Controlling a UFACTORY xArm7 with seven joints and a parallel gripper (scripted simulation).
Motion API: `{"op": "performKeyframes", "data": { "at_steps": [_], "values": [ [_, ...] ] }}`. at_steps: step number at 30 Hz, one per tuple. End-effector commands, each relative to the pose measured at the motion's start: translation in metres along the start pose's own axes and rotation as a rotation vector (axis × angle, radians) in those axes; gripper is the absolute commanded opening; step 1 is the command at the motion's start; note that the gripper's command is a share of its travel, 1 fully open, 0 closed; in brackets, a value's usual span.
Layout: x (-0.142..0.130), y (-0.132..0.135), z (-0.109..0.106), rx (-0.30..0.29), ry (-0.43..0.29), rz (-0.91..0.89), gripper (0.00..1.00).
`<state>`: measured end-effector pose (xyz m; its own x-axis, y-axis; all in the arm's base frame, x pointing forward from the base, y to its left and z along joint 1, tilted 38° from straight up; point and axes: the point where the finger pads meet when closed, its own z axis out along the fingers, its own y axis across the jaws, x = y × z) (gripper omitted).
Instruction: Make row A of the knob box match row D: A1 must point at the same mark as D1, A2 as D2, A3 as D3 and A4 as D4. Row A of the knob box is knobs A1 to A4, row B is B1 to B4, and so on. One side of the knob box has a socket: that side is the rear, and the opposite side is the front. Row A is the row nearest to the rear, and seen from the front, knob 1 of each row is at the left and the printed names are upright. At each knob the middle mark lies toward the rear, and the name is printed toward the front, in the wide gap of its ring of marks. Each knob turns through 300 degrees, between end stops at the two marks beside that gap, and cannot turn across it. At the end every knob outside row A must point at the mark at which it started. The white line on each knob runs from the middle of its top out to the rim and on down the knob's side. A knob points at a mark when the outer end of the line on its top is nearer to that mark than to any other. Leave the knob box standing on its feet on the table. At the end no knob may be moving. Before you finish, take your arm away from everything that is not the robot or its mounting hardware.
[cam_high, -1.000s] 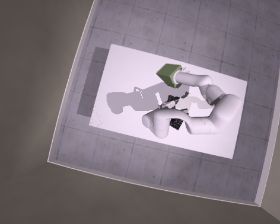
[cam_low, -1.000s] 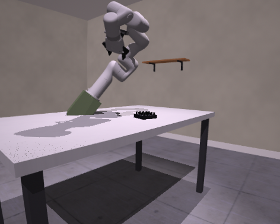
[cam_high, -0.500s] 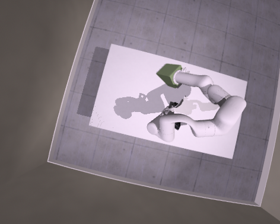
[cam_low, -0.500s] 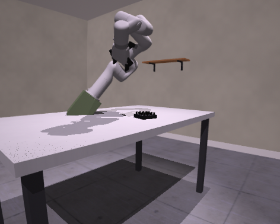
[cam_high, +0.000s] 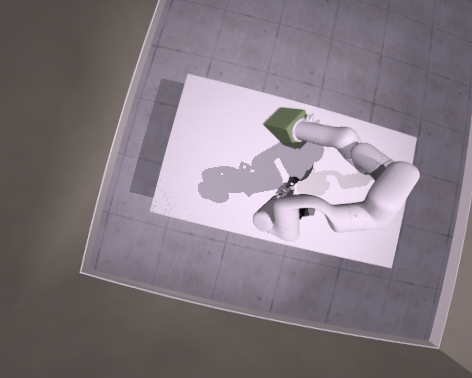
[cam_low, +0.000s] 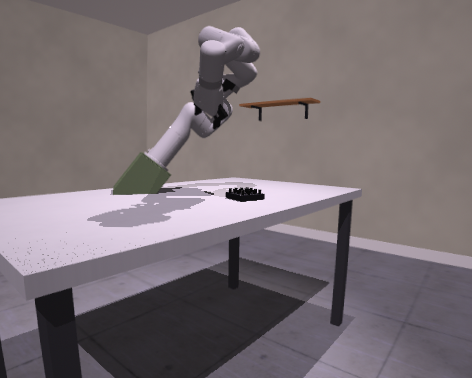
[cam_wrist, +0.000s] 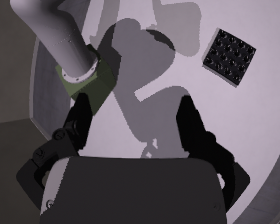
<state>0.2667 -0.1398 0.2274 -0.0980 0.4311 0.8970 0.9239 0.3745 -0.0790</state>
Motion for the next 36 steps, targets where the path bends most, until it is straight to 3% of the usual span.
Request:
{"op": "performKeyframes", "data": {
  "at_steps": [1,15,16,26,27,36],
  "values": [
    [0.0,0.002,0.0,-0.006,-0.01,0.011,1.0],
    [-0.002,0.012,0.005,-0.019,-0.035,0.055,1.0],
    [-0.003,0.024,0.011,-0.036,-0.059,0.102,1.0],
    [-0.003,0.024,0.011,-0.036,-0.059,0.102,1.0],
    [-0.004,0.035,0.017,-0.055,-0.082,0.151,1.0],
    [-0.004,0.035,0.017,-0.055,-0.082,0.151,1.0]
  ]
}}
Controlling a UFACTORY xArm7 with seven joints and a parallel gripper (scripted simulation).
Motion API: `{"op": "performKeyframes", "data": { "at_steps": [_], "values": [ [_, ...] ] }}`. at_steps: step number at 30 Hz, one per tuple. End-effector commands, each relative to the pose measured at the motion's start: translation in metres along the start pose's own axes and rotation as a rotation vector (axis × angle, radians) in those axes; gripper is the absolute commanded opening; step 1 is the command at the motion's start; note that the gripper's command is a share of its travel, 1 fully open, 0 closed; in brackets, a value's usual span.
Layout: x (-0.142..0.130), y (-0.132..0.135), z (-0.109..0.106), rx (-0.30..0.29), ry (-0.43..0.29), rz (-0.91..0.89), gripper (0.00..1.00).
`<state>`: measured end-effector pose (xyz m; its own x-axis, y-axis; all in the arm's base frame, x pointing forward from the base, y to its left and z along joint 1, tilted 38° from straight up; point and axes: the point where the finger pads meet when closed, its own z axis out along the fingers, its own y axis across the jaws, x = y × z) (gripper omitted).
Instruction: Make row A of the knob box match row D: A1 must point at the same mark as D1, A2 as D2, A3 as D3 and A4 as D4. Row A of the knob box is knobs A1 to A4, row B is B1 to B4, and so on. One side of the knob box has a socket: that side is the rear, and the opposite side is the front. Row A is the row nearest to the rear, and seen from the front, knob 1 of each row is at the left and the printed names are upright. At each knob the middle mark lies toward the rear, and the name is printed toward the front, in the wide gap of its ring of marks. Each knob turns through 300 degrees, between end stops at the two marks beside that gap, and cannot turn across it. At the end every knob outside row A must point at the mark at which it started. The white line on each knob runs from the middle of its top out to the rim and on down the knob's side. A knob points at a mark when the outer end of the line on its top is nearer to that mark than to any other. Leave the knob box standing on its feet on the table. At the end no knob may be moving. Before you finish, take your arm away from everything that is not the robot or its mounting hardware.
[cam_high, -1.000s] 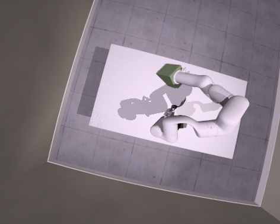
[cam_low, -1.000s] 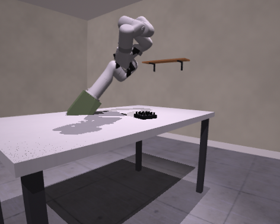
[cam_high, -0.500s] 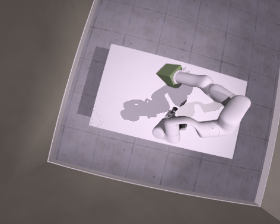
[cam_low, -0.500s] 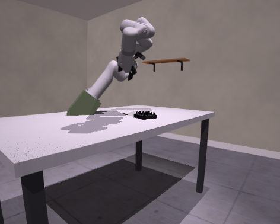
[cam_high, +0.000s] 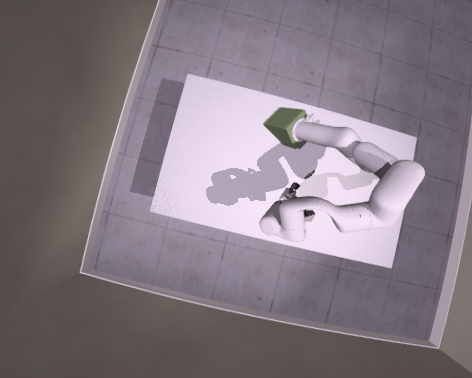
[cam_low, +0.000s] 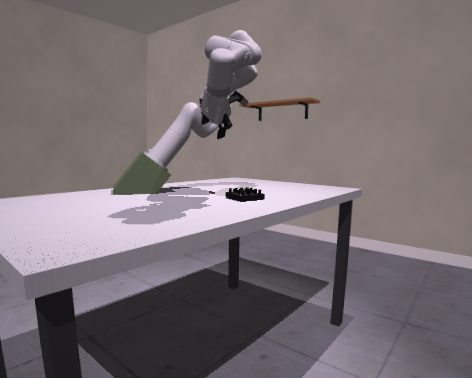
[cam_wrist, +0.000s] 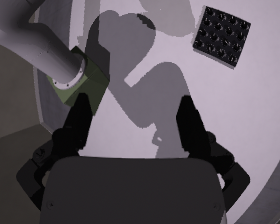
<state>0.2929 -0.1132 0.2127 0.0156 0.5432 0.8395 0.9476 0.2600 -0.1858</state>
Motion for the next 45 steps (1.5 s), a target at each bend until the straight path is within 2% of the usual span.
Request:
{"op": "performKeyframes", "data": {
  "at_steps": [1,11,12,24,25,35,36,45],
  "values": [
    [0.002,0.011,0.005,-0.026,-0.024,0.053,1.0],
    [0.002,0.011,0.005,-0.026,-0.024,0.053,1.0],
    [0.004,0.022,0.012,-0.049,-0.043,0.107,1.0],
    [0.004,0.022,0.012,-0.049,-0.043,0.107,1.0],
    [0.006,0.033,0.019,-0.075,-0.06,0.162,1.0],
    [0.006,0.033,0.019,-0.075,-0.06,0.162,1.0],
    [0.009,0.044,0.026,-0.104,-0.074,0.22,1.0],
    [0.009,0.044,0.026,-0.104,-0.074,0.22,1.0]
  ]
}}
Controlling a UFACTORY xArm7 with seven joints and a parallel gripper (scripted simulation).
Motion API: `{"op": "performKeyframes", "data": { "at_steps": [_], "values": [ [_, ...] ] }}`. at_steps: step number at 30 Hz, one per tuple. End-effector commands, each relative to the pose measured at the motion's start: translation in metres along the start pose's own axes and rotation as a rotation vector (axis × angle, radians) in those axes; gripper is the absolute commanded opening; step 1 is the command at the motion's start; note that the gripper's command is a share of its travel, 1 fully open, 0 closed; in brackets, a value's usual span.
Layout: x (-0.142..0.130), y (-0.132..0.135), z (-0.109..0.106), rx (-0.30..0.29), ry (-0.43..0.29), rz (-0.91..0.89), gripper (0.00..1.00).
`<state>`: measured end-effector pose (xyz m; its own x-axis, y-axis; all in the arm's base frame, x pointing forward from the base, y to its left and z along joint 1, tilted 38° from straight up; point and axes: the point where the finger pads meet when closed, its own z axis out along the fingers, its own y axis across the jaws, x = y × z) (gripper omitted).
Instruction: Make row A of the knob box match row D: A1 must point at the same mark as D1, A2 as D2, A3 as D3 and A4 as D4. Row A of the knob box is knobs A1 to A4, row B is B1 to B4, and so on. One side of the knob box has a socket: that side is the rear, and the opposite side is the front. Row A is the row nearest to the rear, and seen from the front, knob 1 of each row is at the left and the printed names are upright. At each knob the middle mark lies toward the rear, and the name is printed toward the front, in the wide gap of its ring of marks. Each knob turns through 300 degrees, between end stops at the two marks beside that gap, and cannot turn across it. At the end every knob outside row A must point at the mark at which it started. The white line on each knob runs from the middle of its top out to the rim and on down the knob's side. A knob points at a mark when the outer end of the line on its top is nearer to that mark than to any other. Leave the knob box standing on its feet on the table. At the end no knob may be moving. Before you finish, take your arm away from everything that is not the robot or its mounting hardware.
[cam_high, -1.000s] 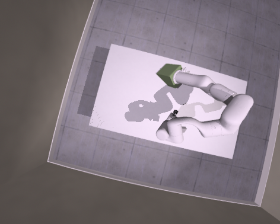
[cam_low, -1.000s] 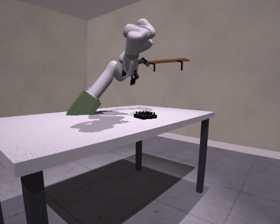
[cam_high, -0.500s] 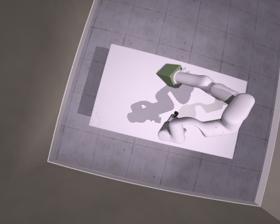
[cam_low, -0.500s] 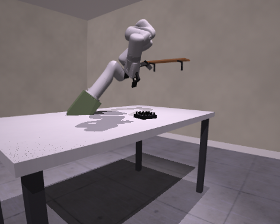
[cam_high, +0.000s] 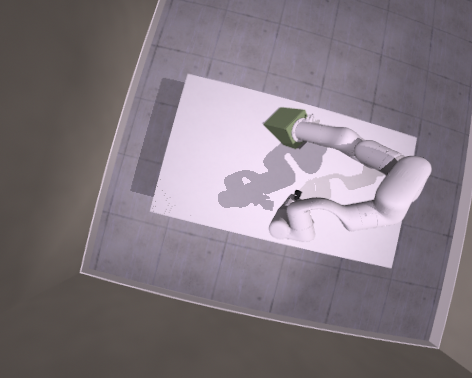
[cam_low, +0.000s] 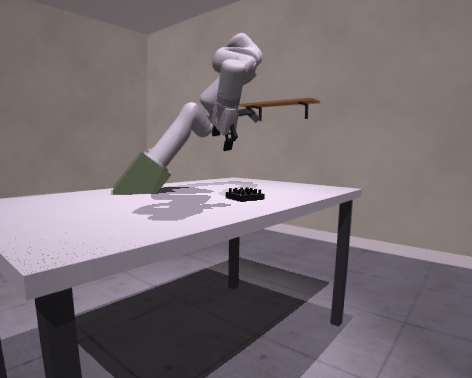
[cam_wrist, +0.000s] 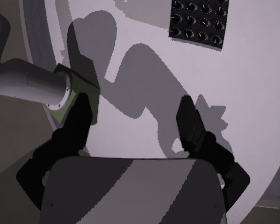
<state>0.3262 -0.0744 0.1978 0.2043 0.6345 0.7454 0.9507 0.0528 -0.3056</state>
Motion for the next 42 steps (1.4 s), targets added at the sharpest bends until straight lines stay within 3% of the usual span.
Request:
{"op": "performKeyframes", "data": {
  "at_steps": [1,2,13,14,24,25,35,36,42],
  "values": [
    [0.0,0.0,-0.002,-0.005,-0.002,0.001,1.0],
    [0.006,0.009,0.006,-0.034,-0.013,0.061,1.0],
    [0.006,0.009,0.006,-0.034,-0.013,0.061,1.0],
    [0.012,0.018,0.014,-0.064,-0.022,0.123,1.0],
    [0.012,0.018,0.014,-0.064,-0.022,0.123,1.0],
    [0.018,0.026,0.022,-0.095,-0.027,0.186,1.0],
    [0.018,0.026,0.022,-0.095,-0.027,0.186,1.0],
    [0.024,0.033,0.03,-0.126,-0.03,0.25,1.0],
    [0.024,0.033,0.03,-0.126,-0.03,0.25,1.0]
  ]
}}
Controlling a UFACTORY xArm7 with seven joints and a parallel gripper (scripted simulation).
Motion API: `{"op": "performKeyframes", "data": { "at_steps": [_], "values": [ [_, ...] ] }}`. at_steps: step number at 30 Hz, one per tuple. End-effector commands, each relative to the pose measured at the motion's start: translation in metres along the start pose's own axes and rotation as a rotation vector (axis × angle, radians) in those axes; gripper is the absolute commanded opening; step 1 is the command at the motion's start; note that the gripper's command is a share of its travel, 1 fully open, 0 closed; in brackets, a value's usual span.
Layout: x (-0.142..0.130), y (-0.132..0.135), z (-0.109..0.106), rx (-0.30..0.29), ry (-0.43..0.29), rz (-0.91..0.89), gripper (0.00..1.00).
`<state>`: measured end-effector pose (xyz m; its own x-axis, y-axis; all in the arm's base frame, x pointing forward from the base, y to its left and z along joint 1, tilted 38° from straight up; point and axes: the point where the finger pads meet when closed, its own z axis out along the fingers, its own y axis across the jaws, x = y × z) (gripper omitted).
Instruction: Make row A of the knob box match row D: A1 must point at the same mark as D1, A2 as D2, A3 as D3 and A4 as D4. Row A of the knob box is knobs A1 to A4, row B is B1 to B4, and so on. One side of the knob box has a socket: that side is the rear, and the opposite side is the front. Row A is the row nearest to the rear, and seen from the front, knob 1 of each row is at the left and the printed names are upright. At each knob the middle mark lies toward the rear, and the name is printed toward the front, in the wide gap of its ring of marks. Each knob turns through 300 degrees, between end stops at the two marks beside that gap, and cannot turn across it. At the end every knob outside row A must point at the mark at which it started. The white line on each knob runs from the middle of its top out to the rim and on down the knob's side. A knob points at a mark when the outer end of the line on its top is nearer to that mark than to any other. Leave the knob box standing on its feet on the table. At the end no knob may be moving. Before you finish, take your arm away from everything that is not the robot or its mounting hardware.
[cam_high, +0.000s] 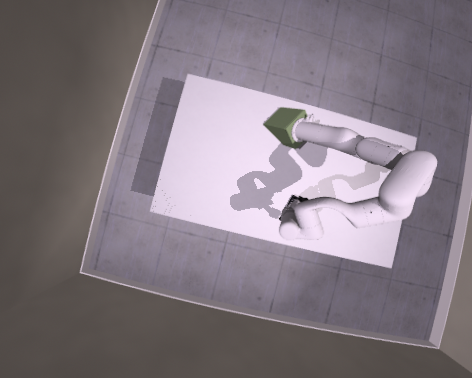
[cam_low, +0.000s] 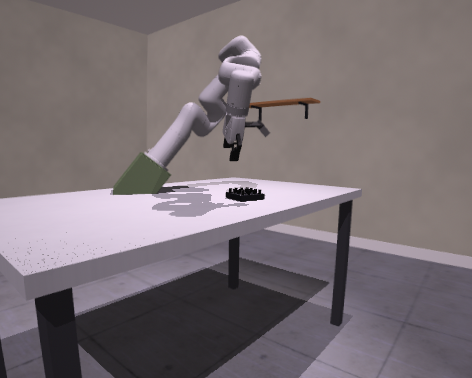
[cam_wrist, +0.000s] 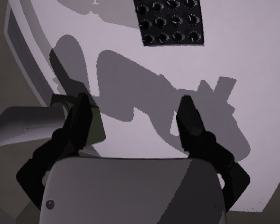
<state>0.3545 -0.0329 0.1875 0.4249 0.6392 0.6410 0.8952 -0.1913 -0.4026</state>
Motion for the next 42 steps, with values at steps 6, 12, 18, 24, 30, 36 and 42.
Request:
{"op": "performKeyframes", "data": {
  "at_steps": [6,12,18,24,30,36,42],
  "values": [
    [0.008,0.005,0.006,-0.041,0.0,0.073,1.0],
    [0.008,0.005,0.006,-0.041,0.0,0.073,1.0],
    [0.015,0.009,0.014,-0.071,0.003,0.139,1.0],
    [0.015,0.009,0.014,-0.071,0.003,0.139,1.0],
    [0.022,0.012,0.021,-0.101,0.008,0.206,1.0],
    [0.022,0.012,0.021,-0.101,0.008,0.206,1.0],
    [0.029,0.015,0.029,-0.129,0.016,0.274,1.0]
  ]
}}
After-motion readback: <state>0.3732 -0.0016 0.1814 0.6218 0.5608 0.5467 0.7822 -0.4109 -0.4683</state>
